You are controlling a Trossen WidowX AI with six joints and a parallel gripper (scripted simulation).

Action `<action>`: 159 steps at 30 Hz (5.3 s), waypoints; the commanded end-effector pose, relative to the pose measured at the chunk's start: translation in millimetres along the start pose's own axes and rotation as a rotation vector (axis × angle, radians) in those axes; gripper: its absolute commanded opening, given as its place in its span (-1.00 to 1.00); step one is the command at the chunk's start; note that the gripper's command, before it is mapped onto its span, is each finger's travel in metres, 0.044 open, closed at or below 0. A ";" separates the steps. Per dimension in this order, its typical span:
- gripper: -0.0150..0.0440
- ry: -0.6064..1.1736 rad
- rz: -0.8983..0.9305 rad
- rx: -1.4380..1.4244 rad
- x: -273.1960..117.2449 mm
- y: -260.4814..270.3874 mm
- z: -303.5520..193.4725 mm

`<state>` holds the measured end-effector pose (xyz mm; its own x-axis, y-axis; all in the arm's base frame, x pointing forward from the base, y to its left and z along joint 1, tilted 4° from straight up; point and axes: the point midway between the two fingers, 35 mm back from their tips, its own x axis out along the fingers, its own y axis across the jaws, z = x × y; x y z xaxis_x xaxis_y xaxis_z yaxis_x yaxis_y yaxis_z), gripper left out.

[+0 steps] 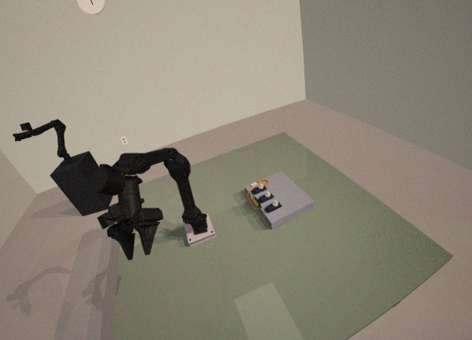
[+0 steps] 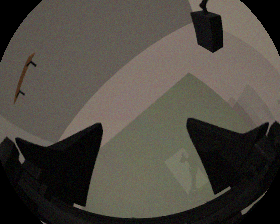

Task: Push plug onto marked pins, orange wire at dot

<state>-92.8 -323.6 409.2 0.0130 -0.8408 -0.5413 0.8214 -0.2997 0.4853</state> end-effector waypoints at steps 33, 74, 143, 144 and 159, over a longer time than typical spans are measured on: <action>-0.10 0.038 0.281 -0.326 20.7 107.1 -75.5; -0.10 0.017 0.855 -0.723 -40.9 230.6 -245.9; -0.10 0.498 1.468 -1.276 -236.9 190.0 -549.7; -0.10 0.524 1.451 -1.302 -237.9 187.4 -556.2; -0.10 0.839 1.132 -1.702 -251.0 129.1 -637.8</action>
<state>376.9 124.7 183.3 0.5689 0.1611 -0.8064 -0.1376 0.9854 0.0998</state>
